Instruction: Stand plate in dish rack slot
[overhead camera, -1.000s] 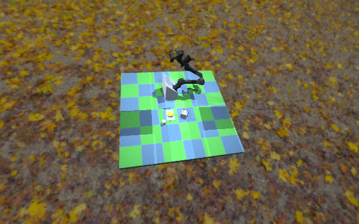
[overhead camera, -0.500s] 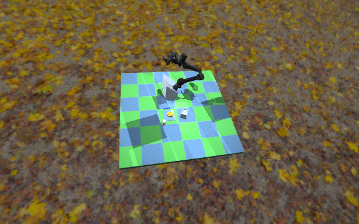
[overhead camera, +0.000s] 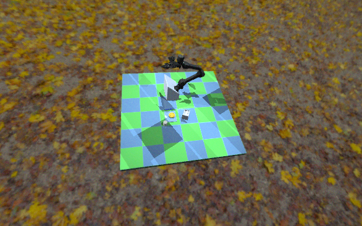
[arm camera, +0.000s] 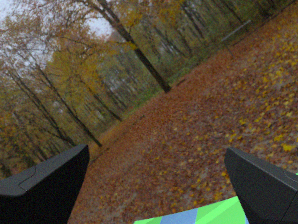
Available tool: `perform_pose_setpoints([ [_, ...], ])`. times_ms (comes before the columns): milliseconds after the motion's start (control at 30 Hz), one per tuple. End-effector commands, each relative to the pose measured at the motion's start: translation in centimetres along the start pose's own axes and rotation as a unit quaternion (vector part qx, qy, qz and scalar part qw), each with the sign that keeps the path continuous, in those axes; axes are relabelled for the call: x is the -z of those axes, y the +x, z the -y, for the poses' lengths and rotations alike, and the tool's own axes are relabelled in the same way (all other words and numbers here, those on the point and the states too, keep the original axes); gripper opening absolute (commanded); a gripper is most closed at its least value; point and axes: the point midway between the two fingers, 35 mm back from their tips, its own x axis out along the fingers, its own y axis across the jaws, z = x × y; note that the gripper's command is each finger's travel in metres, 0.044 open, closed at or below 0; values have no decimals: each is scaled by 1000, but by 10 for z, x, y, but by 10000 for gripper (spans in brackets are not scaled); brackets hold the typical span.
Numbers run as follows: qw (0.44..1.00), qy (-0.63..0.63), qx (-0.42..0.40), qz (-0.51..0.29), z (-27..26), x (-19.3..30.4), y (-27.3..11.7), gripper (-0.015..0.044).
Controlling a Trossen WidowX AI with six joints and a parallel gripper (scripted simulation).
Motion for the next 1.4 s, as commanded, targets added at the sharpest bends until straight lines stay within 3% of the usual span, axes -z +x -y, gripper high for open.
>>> perform_pose_setpoints([
  [0, 997, -46, 4, -54, -7, 22, 15, 400],
  [667, 934, -237, -22, -268, -37, 138, 50, 400],
  [1367, 783, -428, -62, -448, -35, 249, 55, 400],
])
